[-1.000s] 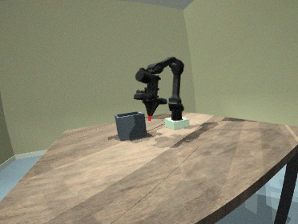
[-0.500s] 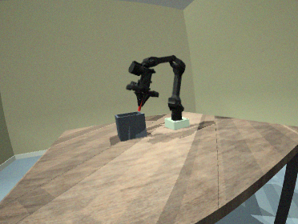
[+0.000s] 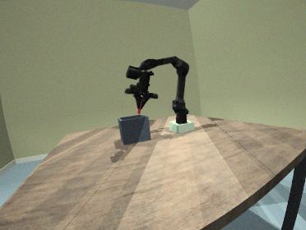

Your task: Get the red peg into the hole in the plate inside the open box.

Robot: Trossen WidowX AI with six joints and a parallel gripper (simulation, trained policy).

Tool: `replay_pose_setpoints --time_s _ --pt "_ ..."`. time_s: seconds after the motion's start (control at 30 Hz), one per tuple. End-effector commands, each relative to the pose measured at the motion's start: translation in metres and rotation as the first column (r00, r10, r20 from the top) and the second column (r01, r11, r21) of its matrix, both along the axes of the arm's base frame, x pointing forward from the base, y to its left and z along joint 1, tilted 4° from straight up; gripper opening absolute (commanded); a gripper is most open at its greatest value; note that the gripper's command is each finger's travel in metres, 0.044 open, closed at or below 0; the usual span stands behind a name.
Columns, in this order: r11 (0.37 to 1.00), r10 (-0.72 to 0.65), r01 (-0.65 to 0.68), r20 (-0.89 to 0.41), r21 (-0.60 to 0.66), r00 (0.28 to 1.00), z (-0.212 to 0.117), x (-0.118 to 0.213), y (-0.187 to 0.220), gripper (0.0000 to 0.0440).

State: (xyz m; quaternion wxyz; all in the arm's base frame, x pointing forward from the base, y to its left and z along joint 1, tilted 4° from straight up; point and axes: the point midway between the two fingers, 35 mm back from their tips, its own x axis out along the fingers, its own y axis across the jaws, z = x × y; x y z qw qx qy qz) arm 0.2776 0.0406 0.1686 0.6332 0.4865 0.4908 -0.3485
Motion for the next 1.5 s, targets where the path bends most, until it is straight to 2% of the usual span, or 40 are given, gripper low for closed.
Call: replay_pose_setpoints --time_s 0.0,0.7,1.47 --pt "1.0 -0.006 0.006 -0.014 -0.014 1.0 -0.001 0.003 -0.01 0.0" --pt "1.0 -0.023 0.021 -0.119 -0.02 0.993 -0.038 0.02 -0.052 0.0" --pt "0.999 0.035 -0.031 -0.157 0.025 0.987 -0.096 0.039 -0.061 0.0"
